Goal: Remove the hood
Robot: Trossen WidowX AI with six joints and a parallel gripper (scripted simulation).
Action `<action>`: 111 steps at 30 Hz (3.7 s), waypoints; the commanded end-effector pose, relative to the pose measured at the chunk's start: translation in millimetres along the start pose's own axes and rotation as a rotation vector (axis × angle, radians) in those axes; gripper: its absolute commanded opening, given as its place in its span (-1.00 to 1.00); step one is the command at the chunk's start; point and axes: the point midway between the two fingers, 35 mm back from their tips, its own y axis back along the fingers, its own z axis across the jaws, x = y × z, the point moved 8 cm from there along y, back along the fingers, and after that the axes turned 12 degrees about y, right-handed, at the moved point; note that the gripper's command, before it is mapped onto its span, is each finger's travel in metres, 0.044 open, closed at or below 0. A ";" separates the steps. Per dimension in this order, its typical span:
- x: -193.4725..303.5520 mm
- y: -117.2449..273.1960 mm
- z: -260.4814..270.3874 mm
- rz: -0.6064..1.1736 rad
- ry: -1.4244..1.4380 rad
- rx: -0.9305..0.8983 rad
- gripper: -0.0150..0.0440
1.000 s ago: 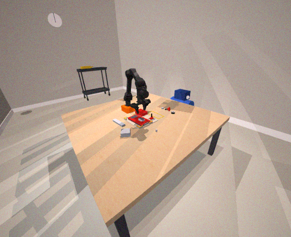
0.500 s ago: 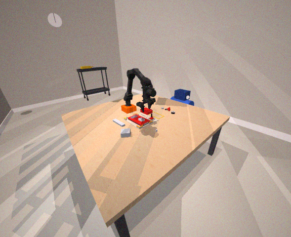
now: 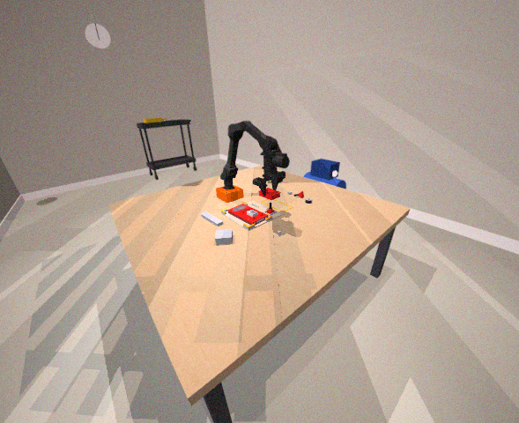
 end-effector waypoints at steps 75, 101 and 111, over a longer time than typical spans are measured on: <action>9.3 -31.3 93.3 -0.004 0.000 -0.007 -0.49; 9.9 -50.5 93.5 -0.004 -0.001 -0.007 -0.49; 10.5 -57.7 93.6 -0.003 -0.001 -0.007 -0.49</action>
